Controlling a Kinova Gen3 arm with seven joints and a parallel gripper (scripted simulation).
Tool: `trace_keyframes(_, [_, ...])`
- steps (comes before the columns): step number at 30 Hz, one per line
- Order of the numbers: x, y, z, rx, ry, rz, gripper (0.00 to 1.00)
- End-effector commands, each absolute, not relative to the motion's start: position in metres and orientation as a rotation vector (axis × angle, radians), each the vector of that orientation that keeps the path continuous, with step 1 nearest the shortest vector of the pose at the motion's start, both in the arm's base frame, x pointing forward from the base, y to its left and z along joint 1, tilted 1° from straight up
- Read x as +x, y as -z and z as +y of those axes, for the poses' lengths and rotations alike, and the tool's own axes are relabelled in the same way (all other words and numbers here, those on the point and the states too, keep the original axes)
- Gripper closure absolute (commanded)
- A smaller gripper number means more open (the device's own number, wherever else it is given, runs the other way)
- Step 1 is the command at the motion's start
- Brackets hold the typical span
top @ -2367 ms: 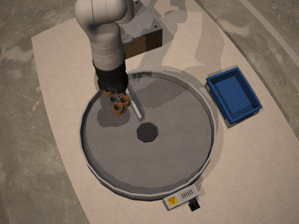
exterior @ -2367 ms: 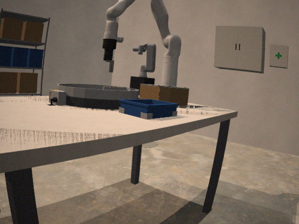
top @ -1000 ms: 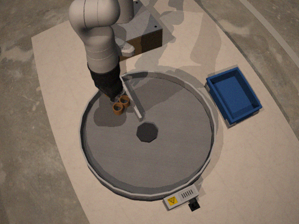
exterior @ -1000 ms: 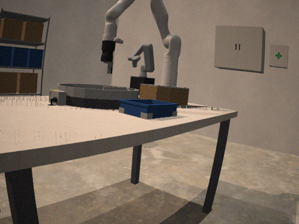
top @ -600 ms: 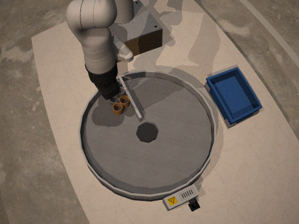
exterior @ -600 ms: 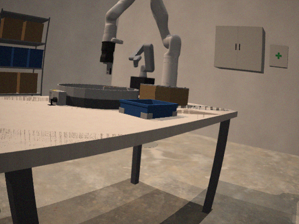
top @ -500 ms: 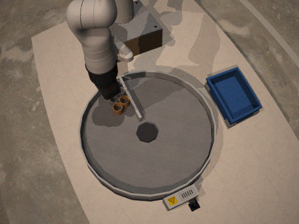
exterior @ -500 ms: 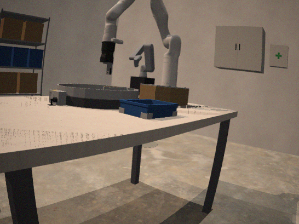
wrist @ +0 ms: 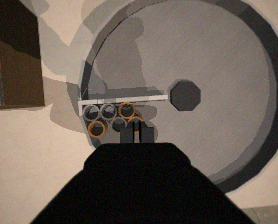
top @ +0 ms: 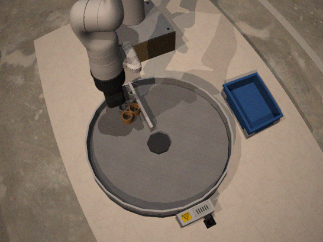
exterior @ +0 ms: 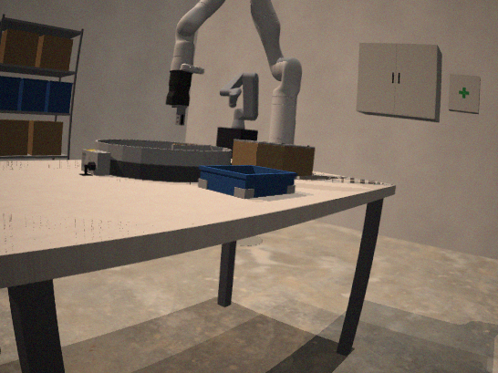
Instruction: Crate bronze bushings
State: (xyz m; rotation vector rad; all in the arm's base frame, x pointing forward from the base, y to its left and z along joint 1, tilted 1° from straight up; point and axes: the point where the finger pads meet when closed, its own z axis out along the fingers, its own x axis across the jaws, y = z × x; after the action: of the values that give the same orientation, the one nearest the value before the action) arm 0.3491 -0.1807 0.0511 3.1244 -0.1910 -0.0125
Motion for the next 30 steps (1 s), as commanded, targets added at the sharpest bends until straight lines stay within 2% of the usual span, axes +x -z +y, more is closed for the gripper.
trace_keyframes(1, [0.3496,-0.0516,-0.1807,3.124,0.010,-0.190,0.73])
trace_keyframes(4, [0.3496,-0.0516,-0.1807,3.124,0.010,-0.190,0.73])
trace_keyframes(9, [0.3515,-0.0477,-0.1843,3.078,0.008,-0.565,0.73])
trace_keyframes(21, [0.3515,-0.0477,-0.1843,3.078,0.008,-0.565,0.73])
trace_keyframes(26, [0.3533,-0.0438,-0.1878,2.987,0.005,-0.932,0.73])
trace_keyframes(30, [0.3533,-0.0438,-0.1878,2.987,0.005,-0.932,0.73])
